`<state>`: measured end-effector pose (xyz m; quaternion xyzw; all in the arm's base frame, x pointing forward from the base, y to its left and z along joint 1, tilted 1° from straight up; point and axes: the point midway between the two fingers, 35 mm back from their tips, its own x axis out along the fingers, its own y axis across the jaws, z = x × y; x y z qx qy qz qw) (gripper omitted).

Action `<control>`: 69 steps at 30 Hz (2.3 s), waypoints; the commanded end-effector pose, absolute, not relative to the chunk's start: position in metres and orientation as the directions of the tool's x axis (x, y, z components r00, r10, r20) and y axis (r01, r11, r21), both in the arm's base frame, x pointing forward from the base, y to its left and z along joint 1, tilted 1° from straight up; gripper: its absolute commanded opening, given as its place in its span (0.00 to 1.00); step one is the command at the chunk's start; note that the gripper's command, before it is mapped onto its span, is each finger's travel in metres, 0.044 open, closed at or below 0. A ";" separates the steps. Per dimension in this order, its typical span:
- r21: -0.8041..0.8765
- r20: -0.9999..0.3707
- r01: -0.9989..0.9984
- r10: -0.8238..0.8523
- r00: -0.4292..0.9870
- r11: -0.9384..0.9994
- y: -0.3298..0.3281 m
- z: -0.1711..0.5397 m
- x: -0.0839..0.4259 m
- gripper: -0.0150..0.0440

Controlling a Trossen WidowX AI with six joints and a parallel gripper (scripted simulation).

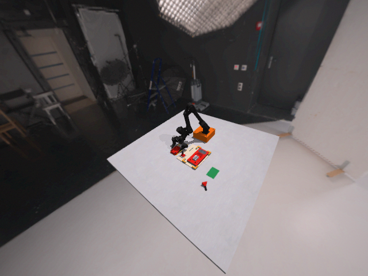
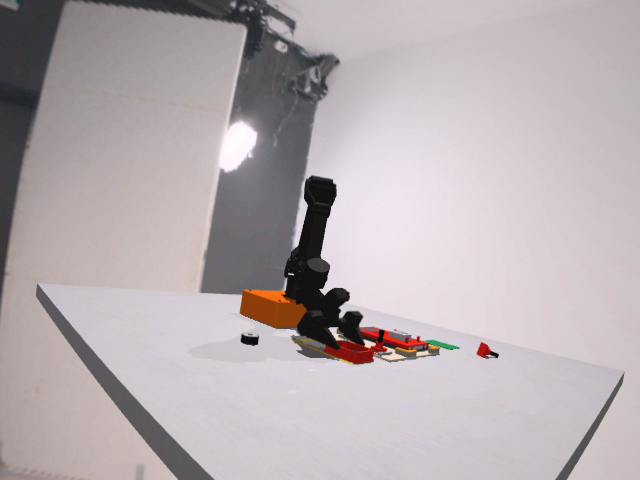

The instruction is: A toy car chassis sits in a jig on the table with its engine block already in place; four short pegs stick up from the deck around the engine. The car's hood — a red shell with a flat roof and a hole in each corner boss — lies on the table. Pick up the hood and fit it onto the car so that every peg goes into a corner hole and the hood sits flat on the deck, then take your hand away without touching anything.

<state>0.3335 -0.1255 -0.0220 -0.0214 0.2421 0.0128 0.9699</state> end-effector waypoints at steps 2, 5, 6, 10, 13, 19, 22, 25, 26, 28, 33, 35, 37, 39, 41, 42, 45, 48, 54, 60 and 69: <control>-0.026 -0.474 -0.036 0.019 0.880 0.999 -0.125 -0.027 0.333 1.00; -0.026 -0.474 -0.036 0.019 0.880 0.999 -0.125 -0.028 0.333 1.00; -0.026 -0.474 -0.036 0.019 0.880 0.999 -0.125 -0.029 0.333 1.00; -0.026 -0.474 -0.036 0.019 0.880 0.999 -0.125 -0.031 0.333 1.00; -0.035 -0.470 -0.035 0.015 0.882 0.999 -0.125 -0.027 0.333 0.91; -0.035 -0.470 -0.035 0.015 0.882 0.999 -0.125 -0.027 0.333 0.78; -0.035 -0.470 -0.035 0.015 0.882 0.999 -0.125 -0.027 0.333 0.74; -0.035 -0.470 -0.035 0.015 0.882 0.999 -0.126 -0.027 0.333 0.68; -0.035 -0.470 -0.035 0.015 0.882 0.999 -0.126 -0.026 0.334 0.63; -0.035 -0.470 -0.035 0.015 0.882 0.999 -0.126 -0.023 0.334 0.54; -0.035 -0.470 -0.035 0.015 0.883 0.999 -0.127 -0.010 0.336 0.32; -0.035 -0.470 -0.035 0.015 0.883 0.999 -0.127 -0.004 0.336 0.25; -0.035 -0.470 -0.035 0.015 0.883 0.999 -0.127 0.002 0.336 0.25; -0.035 -0.470 -0.035 0.015 0.883 0.999 -0.127 0.007 0.336 0.25; -0.035 -0.470 -0.036 0.015 0.883 0.999 -0.127 0.013 0.336 0.25; -0.035 -0.470 -0.036 0.015 0.883 0.999 -0.127 0.016 0.336 0.25; -0.035 -0.469 -0.036 0.015 0.883 0.999 -0.126 0.025 0.335 0.25; -0.035 -0.469 -0.036 0.015 0.883 0.999 -0.126 0.033 0.334 0.25; -0.035 -0.469 -0.036 0.015 0.883 0.999 -0.124 0.045 0.332 0.25; -0.023 -0.469 -0.030 0.015 0.883 0.999 -0.124 0.045 0.332 0.25; 0.176 -0.469 0.076 0.015 0.883 0.981 -0.124 0.043 0.332 0.25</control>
